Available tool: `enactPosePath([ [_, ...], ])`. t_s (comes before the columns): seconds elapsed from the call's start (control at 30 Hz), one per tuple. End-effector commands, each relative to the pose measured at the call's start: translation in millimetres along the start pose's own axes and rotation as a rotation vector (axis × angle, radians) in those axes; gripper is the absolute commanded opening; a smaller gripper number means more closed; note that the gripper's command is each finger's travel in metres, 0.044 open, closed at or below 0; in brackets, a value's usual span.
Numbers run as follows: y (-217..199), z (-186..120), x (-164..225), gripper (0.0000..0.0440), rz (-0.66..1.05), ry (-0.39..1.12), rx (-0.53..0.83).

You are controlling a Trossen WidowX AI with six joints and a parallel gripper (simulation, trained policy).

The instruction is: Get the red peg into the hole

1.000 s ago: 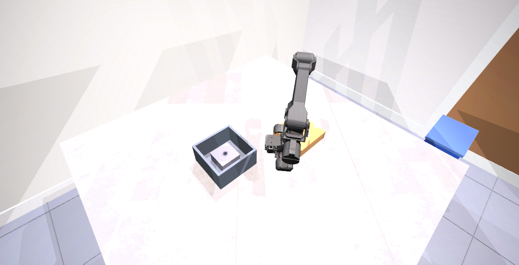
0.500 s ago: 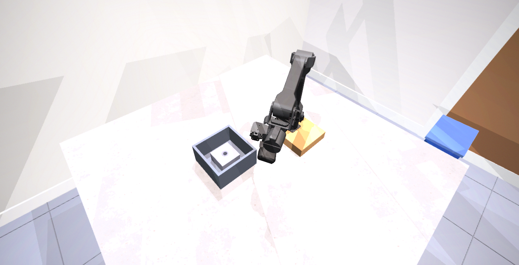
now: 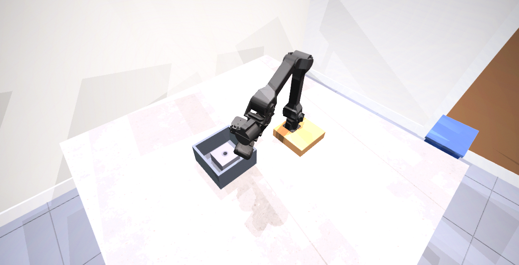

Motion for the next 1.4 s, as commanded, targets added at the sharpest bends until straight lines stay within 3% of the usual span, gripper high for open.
enactPosePath([
  [0.0, 0, 11, -19, 0.0, 0.018, -0.011, -0.003],
  [0.43, -1, 54, -57, 0.0, -0.026, 0.024, -0.039],
  [0.8, 2, 86, -60, 0.0009, -0.139, 0.088, -0.085],
  [1.03, 4, 103, -57, 0.0158, -0.187, 0.14, -0.1],
  [1.1, 5, 104, -62, 0.0169, -0.195, 0.142, -0.107],
  [1.37, 22, 100, -88, 0.0374, -0.189, 0.14, -0.19],
])
Point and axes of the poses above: the point midway between the two fingers, 35 mm back from their tips, its own z axis out along the fingers, its own y axis across the jaws, x = y × z, the point moved 3 cm from there along -z, back along the fingers, and after that the axes turned 8 degrees about -z, right-handed, at the moved point
